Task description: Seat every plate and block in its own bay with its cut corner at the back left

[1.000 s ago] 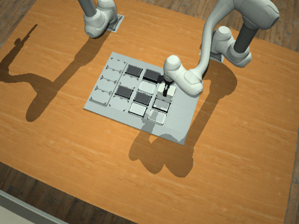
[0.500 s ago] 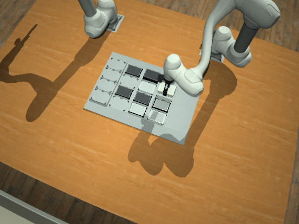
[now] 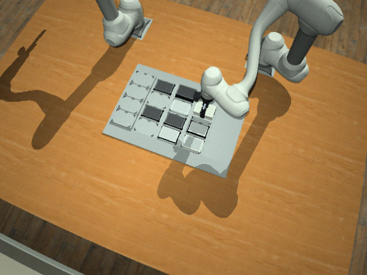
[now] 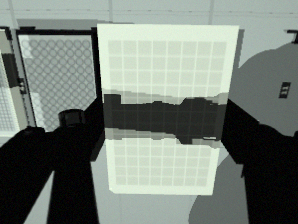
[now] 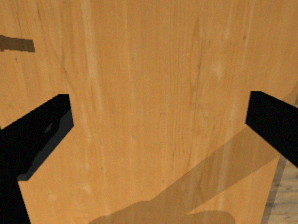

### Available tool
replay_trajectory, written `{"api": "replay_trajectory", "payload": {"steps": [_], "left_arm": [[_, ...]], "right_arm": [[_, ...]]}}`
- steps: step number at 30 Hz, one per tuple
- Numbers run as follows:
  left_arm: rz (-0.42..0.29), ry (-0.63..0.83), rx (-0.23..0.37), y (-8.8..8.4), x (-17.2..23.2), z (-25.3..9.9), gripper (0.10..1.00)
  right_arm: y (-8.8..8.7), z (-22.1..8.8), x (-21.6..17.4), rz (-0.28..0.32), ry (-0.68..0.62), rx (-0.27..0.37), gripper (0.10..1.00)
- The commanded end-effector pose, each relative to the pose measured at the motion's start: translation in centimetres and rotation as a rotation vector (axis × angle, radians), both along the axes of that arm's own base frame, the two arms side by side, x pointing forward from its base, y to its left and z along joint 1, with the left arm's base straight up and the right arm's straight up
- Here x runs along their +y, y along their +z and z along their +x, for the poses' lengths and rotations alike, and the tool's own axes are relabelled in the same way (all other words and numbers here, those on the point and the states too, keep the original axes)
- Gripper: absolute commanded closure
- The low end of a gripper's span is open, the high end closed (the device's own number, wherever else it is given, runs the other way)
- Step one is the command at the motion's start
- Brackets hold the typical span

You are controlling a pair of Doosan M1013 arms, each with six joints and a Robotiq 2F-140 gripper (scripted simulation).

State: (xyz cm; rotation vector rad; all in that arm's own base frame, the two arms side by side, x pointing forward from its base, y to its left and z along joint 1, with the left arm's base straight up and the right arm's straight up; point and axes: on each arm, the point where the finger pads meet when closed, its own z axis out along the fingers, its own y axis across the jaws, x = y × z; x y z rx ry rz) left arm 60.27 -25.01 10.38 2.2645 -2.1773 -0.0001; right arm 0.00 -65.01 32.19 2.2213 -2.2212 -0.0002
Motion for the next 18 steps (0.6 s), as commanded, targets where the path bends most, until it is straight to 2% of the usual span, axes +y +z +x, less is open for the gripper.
{"api": "replay_trajectory", "payload": {"steps": [1, 18], "left_arm": [[0.0, 0.0, -0.002, -0.4, 0.0, 0.1, 0.999], [0.0, 0.0, -0.002, -2.4, 0.0, 0.1, 0.999]], "right_arm": [[0.1, 0.0, 0.0, -0.001, 0.0, 0.0, 0.098], [0.1, 0.0, 0.0, -0.001, 0.0, 0.0, 0.098]]}}
